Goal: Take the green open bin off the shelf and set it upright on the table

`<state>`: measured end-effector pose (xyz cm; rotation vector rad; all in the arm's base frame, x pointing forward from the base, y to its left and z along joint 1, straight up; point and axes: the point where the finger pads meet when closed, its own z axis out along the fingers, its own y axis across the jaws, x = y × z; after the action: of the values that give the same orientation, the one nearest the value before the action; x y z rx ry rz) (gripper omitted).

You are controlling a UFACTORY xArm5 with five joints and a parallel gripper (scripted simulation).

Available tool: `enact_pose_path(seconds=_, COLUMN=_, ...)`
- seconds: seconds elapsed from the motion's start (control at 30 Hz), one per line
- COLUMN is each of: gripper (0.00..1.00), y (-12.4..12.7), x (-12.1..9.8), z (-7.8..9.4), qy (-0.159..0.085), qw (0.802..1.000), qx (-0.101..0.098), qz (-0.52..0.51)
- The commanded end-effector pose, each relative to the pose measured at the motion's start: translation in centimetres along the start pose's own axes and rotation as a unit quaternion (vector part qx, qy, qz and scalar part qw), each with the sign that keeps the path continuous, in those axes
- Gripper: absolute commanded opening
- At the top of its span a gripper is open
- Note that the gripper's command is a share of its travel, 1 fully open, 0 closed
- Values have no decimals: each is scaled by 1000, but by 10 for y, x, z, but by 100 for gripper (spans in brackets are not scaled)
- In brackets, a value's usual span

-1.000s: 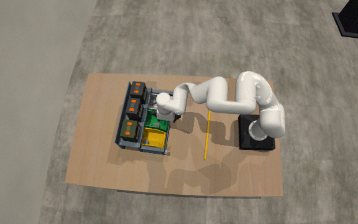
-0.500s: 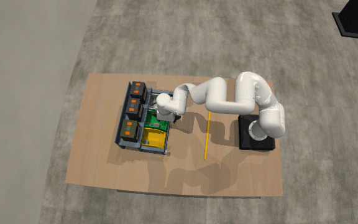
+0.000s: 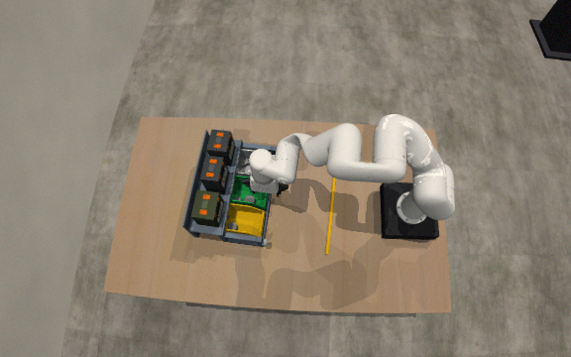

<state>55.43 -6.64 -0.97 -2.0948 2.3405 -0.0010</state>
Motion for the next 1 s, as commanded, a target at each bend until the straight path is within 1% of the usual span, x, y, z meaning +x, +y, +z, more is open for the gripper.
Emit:
enact_pose_path(seconds=0.0, gripper=100, y=-2, x=0, z=-2, qy=3, qw=1000, qx=3, qz=0)
enact_pose_path(seconds=0.17, gripper=100, y=-2, x=0, z=-2, qy=3, qw=1000, qx=3, qz=0)
enact_pose_path(seconds=0.2, gripper=0, y=-2, x=0, z=-2, qy=0, qw=1000, qx=3, qz=0)
enact_pose_path(seconds=0.97, gripper=0, y=-2, x=0, z=-2, qy=0, qw=1000, qx=3, qz=0)
